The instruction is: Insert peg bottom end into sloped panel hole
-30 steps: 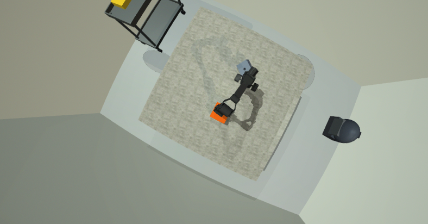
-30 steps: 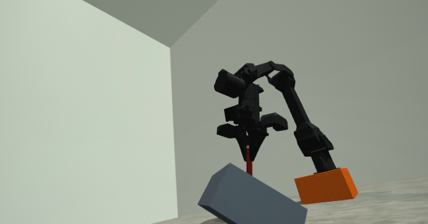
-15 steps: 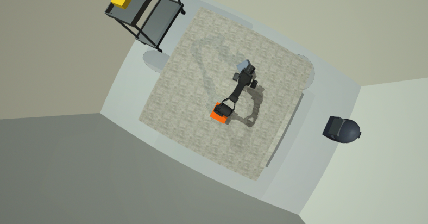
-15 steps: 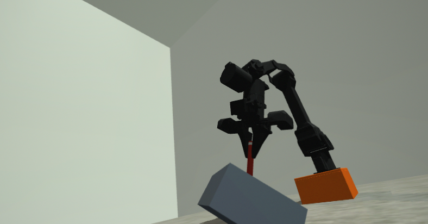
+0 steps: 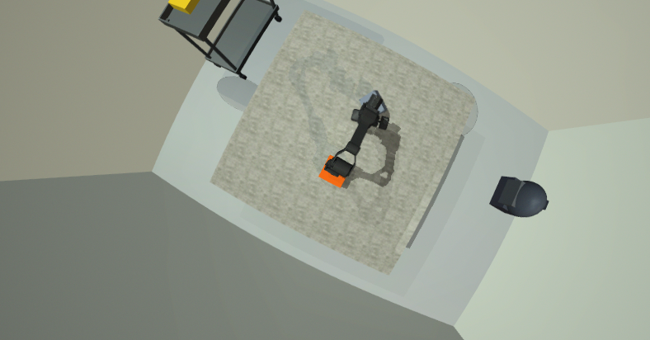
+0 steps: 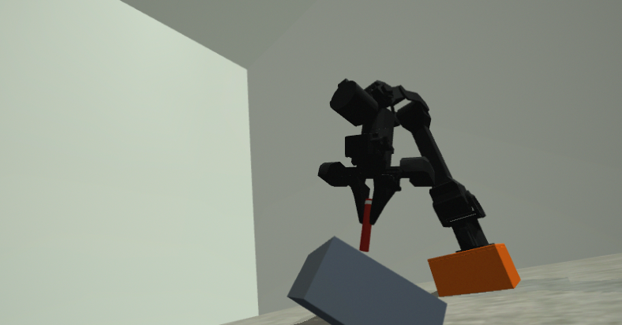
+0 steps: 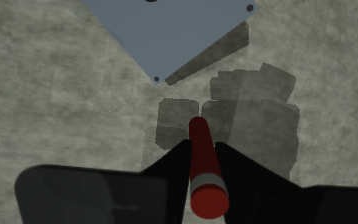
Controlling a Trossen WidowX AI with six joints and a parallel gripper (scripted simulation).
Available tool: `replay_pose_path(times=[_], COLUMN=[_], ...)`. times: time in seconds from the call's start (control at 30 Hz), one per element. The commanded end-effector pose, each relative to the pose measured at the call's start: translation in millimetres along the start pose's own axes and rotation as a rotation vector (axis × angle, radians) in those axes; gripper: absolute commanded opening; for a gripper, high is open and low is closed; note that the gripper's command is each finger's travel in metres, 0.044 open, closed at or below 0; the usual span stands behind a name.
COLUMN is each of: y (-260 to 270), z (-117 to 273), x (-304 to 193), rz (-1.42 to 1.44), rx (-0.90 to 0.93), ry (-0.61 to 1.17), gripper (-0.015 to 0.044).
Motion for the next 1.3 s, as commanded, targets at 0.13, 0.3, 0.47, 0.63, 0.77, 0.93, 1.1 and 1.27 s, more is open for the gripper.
replay_pose_path(times=[0.13, 0.3, 0.47, 0.63, 0.77, 0.93, 1.1, 1.27], y=[7, 13, 18, 24, 28, 34, 40, 46], z=[3, 6, 8, 11, 13, 16, 19, 22], x=[4, 7, 10, 13, 15, 17, 20, 22], rz=[0.054, 0.089, 0.123, 0.156, 0.183, 0.216, 0.248, 0.280], rx=[-0.022, -0.034, -0.046, -0.058, -0.067, -0.079, -0.091, -0.103], ry=[-0.027, -0.046, -0.065, -0.084, -0.099, -0.119, -0.138, -0.158], gripper=[0.0000, 0.0000, 0.0000, 0.0000, 0.0000, 0.0000, 0.0000, 0.0000])
Point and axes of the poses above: the point midway between the two fingers, 35 mm back from their tips, its own z axis back along the fingers, its own y axis across the jaws, x = y × z, the point moved 3 cm from there along z, back along the fingers, and after that the axes turned 9 degrees about -z, right-handed, at the moved point
